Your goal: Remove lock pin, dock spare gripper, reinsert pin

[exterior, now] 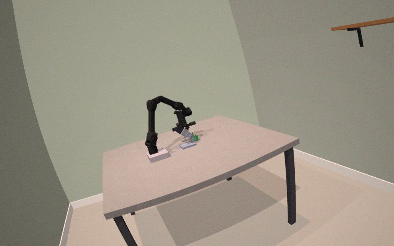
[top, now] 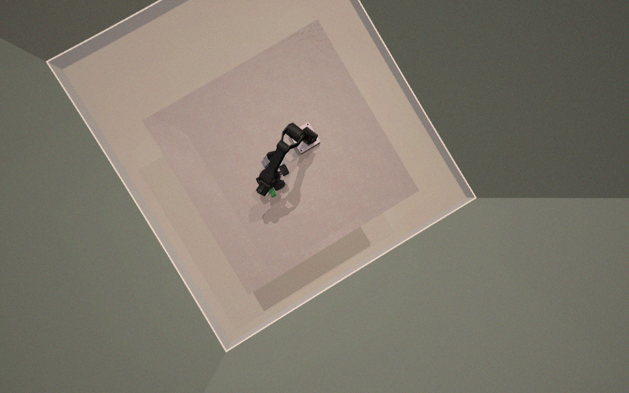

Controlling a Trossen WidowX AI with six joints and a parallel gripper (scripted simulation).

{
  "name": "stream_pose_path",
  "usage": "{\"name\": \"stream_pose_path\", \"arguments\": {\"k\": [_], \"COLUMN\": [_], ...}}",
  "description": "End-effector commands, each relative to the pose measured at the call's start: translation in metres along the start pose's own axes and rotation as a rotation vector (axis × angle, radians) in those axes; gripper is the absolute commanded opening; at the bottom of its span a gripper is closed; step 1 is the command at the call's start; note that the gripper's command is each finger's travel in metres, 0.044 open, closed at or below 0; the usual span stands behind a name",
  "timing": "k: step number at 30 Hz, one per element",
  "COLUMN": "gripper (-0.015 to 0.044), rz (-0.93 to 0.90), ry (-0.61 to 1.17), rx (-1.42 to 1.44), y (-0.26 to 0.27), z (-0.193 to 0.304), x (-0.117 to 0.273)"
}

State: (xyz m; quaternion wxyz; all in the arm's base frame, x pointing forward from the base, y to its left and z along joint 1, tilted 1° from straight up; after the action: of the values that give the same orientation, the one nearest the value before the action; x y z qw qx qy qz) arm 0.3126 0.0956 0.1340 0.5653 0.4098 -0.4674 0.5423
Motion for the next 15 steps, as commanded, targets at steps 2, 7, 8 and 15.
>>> {"name": "stream_pose_path", "arguments": {"k": [2, 7, 8, 15], "gripper": [0.0, 0.0, 0.0, 0.0], "rz": [0.001, 0.0, 0.0, -0.001], "ry": [0.004, 0.004, 0.004, 0.004], "rx": [0.003, 0.003, 0.003, 0.003], "y": [0.0001, 0.0, 0.0, -0.0005], "z": [0.0035, 0.0066, 0.0068, 0.0113], "x": [-0.0013, -0.0021, -0.0021, -0.0033]}}
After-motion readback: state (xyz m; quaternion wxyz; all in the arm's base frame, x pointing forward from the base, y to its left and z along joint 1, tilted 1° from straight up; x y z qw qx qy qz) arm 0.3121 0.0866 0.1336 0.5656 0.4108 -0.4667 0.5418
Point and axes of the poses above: the point midway between the two fingers, 35 mm back from their tips, its own x axis back along the fingers, its own y axis across the jaws, z = x × y, the point moved 8 cm from there along x, back along the fingers, and after that the axes turned 1 degree about x, right-handed, at the moved point
